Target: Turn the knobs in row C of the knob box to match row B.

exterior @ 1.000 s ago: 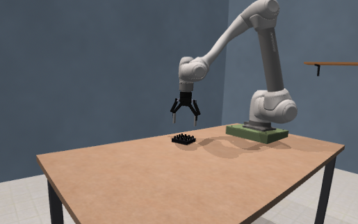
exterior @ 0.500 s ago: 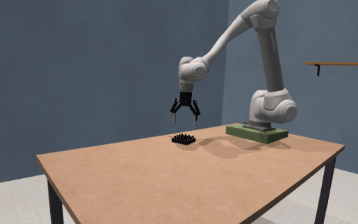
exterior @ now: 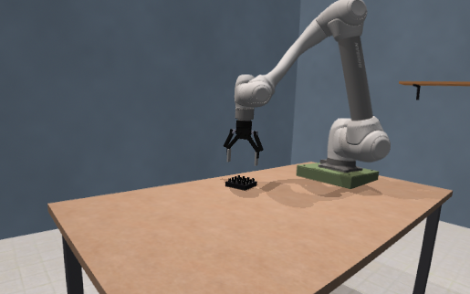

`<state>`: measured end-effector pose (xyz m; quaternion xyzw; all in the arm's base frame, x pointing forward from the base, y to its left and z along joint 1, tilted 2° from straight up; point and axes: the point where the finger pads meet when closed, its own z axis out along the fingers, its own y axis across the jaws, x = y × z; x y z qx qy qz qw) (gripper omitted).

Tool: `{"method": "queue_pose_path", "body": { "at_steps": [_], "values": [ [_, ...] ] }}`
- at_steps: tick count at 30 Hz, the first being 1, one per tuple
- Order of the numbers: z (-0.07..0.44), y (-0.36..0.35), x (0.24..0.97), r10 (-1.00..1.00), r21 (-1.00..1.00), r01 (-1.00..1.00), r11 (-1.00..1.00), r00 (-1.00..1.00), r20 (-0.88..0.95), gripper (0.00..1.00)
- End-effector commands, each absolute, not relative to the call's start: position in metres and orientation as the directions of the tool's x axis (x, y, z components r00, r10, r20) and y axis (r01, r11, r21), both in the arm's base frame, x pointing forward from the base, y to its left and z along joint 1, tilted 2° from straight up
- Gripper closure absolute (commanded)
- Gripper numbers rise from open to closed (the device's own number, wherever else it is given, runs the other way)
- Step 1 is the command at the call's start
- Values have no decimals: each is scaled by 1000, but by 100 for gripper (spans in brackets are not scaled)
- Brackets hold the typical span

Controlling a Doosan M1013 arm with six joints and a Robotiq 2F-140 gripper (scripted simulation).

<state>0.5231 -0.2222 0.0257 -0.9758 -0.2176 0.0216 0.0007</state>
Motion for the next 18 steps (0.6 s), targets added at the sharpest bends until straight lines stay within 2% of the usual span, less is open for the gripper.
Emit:
{"method": "queue_pose_path", "body": {
  "at_steps": [1,13,18],
  "values": [
    [26,-222,523,425,-11,425,-905,904,-42,0],
    [26,-222,524,446,-12,446,-895,894,-41,0],
    [27,-218,529,569,-18,569,-822,821,-39,0]
  ]
}}
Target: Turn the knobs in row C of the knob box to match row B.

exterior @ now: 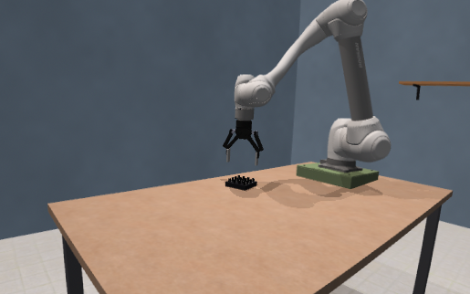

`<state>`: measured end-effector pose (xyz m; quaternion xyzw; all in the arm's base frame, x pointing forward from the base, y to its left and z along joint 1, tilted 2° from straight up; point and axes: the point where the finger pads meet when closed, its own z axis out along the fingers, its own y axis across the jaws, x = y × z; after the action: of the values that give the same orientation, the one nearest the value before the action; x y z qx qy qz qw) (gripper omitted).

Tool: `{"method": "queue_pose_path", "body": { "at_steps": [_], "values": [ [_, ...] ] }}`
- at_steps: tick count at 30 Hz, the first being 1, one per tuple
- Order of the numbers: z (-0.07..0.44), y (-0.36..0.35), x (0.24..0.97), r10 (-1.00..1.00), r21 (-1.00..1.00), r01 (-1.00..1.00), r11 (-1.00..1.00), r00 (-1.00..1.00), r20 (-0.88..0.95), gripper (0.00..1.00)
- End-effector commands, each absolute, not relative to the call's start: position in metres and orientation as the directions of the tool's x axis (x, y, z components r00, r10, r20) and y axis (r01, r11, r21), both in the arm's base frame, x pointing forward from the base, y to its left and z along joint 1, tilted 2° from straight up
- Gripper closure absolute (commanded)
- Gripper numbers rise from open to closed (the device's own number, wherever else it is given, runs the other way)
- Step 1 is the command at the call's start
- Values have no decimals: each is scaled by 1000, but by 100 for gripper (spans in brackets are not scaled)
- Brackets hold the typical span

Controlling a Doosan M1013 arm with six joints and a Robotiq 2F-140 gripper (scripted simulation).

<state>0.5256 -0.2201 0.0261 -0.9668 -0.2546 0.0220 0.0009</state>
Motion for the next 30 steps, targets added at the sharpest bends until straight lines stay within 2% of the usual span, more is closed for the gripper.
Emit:
{"method": "queue_pose_path", "body": {
  "at_steps": [1,10,12,14,27,29,30],
  "values": [
    [27,-216,530,608,-19,608,-794,793,-38,0],
    [29,-208,541,829,-31,829,-559,558,-30,0],
    [29,-208,541,829,-31,829,-559,558,-30,0],
    [29,-204,545,894,-34,893,-448,448,-26,0],
    [32,-191,559,1000,-42,999,-17,17,-9,0],
    [32,-191,559,1000,-42,999,-17,17,-9,0],
    [32,-188,562,996,-43,995,86,-87,-4,0]
  ]
}}
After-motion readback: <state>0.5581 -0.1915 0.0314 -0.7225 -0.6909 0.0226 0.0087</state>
